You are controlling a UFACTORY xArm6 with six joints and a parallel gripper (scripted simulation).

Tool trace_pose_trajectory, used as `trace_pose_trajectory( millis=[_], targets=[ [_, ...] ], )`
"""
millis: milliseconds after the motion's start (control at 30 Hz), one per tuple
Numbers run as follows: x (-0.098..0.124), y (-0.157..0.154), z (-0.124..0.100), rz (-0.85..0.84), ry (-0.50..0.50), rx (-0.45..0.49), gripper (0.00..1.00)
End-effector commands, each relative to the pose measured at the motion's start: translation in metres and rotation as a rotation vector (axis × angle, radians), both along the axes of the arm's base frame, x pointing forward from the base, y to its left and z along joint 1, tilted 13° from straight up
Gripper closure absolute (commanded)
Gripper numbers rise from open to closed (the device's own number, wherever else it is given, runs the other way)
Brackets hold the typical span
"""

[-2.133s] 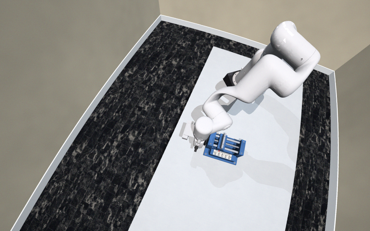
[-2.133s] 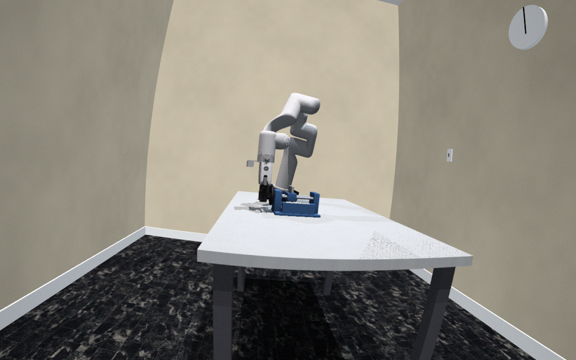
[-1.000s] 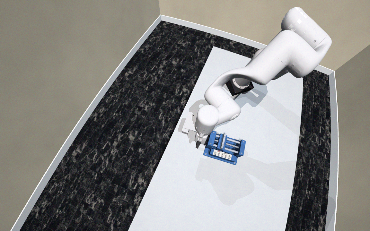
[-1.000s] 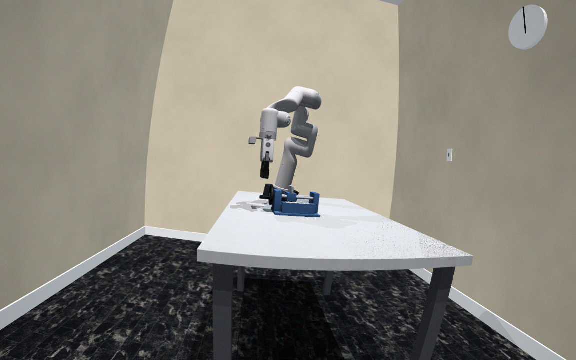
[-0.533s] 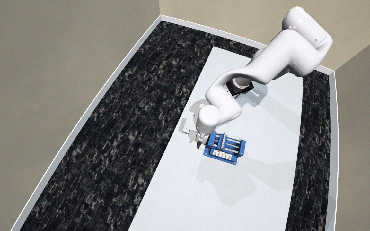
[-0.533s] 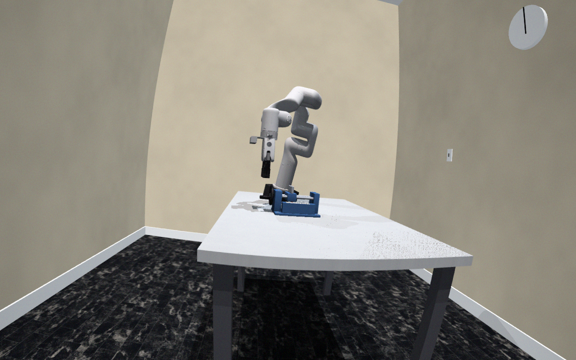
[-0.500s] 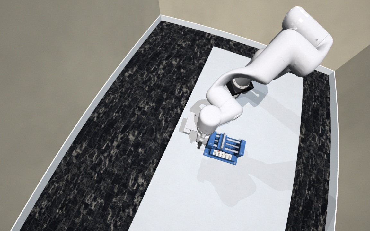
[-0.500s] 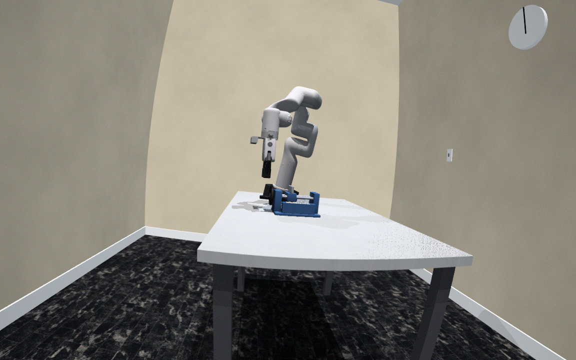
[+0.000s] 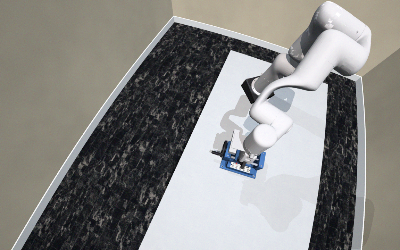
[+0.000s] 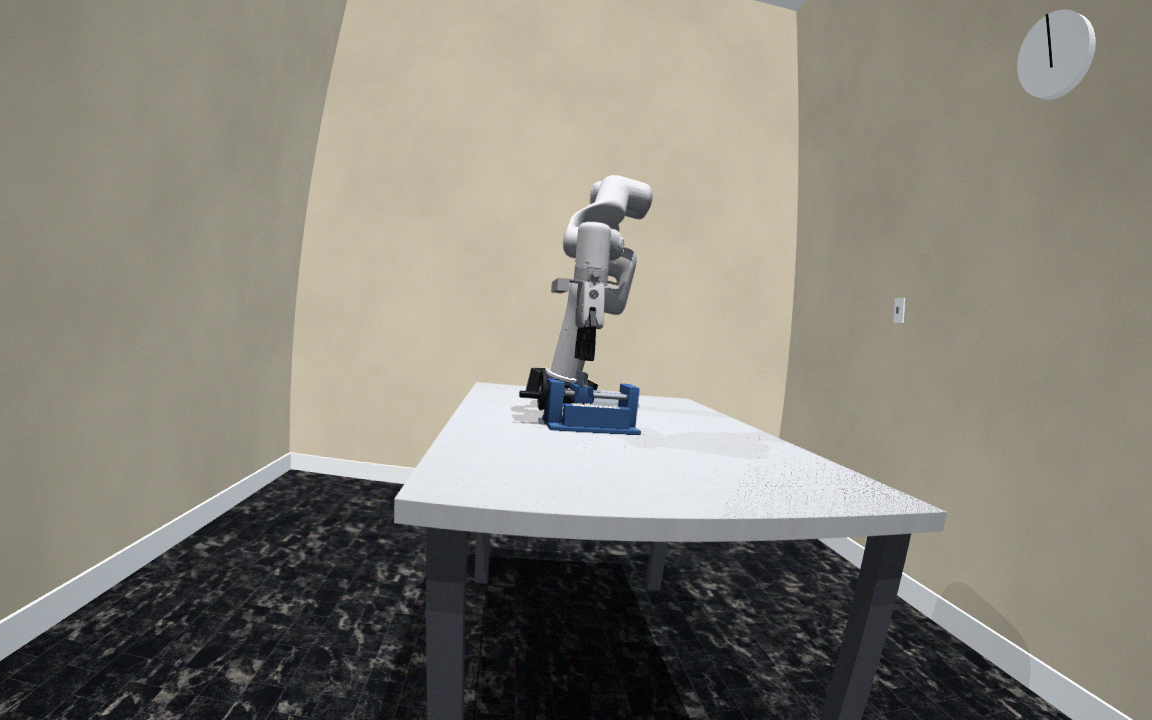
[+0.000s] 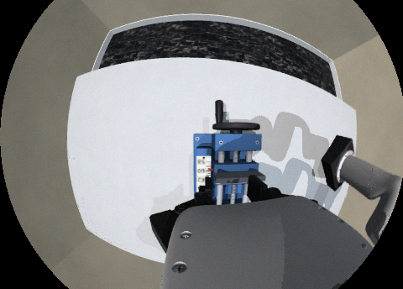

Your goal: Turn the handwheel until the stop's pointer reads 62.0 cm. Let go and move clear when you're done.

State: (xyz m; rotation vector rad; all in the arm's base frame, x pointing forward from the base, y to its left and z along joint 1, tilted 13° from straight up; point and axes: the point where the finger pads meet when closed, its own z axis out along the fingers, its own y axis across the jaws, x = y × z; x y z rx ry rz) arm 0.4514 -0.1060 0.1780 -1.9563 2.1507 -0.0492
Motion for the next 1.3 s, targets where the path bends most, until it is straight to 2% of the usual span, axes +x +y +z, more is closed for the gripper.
trace_pose_trajectory(
  millis=[0, 133, 267, 1267],
  targets=[
    [0.005, 0.043, 0.009, -0.005, -0.004, -0.009, 0.43],
    [0.007, 0.08, 0.014, -0.005, -0.004, -0.009, 0.43],
    [0.008, 0.094, 0.016, -0.005, -0.004, -0.009, 0.43],
    [0.008, 0.095, 0.016, -0.005, -0.004, -0.009, 0.43]
  ],
)
